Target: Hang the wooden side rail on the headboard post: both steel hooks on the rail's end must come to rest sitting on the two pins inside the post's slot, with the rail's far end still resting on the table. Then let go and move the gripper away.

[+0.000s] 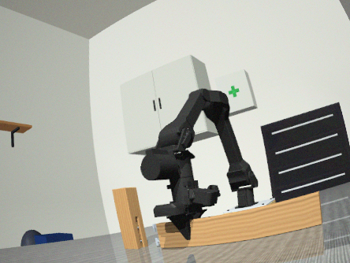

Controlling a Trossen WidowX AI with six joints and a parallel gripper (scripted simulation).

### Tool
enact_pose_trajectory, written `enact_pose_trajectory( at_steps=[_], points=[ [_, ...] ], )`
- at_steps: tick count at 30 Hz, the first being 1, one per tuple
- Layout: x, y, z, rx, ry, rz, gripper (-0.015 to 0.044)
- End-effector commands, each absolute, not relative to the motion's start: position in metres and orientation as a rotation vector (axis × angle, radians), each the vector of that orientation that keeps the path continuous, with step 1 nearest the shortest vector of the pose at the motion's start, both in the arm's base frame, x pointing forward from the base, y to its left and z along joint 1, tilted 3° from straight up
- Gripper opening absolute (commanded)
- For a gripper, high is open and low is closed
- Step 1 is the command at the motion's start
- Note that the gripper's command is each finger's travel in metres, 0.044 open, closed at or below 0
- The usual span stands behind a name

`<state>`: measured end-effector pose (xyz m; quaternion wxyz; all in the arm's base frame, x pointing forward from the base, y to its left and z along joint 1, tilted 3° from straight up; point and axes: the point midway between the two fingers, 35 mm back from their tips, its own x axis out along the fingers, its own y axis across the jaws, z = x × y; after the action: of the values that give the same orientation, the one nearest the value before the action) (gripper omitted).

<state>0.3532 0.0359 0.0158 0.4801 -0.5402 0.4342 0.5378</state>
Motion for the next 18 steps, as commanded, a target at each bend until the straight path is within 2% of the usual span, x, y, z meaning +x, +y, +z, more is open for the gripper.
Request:
enact_pose_trajectory(
  at_steps=[1, 18],
  points=[
    [0.3538, 0.0360, 0.0158, -1.313, 1.063, 1.307, 0.0000],
    [0.3538, 0.0359, 0.0175, -1.348, 1.037, 1.345, 0.0000]
  ],
)
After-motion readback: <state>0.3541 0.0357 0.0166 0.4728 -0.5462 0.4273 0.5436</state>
